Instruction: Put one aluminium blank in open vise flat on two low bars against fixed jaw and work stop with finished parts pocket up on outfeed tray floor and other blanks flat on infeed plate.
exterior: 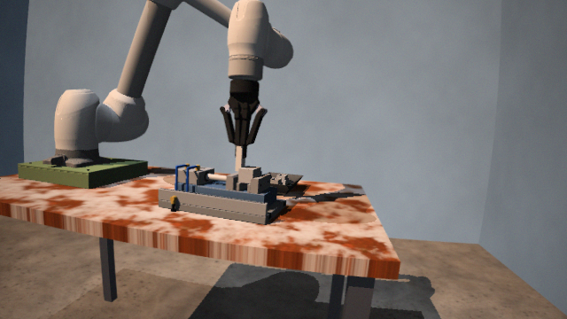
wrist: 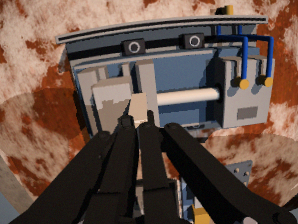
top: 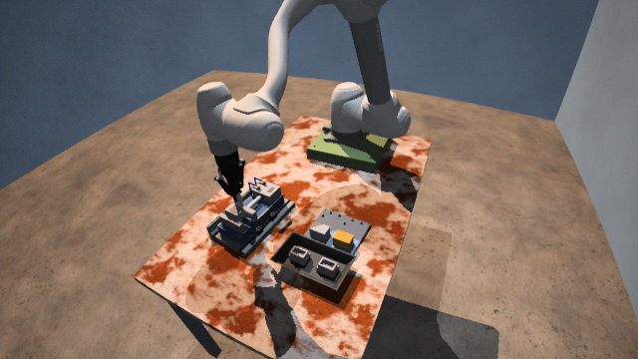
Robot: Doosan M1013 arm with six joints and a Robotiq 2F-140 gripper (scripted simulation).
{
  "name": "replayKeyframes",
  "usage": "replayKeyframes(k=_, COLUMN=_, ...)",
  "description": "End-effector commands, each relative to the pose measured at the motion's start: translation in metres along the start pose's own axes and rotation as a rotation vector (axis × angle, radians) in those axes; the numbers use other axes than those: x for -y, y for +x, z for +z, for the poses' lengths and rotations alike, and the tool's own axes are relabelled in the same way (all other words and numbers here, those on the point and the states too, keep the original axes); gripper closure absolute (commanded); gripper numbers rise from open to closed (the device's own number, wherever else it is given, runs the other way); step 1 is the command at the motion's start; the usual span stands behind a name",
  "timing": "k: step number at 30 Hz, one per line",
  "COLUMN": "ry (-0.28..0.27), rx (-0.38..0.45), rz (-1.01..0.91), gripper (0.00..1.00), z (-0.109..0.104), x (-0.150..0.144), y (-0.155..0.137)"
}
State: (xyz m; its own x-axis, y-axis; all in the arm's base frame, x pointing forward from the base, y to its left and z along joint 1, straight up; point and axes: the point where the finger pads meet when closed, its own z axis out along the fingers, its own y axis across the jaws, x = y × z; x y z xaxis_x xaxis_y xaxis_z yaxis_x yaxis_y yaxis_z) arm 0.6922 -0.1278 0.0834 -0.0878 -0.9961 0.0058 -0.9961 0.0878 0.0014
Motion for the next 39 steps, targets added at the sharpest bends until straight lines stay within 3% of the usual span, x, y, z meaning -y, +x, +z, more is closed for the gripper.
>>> replayKeyframes(k=1, ry=-0.001, rx=-0.001, rz=0.001, gripper=1.00, z=0.002, x=0.001, y=0.001)
replayKeyframes(k=39, ry=-0.001, rx=-0.001, rz=0.001, gripper=1.00, z=-0.004, x=-0.012, y=0.001)
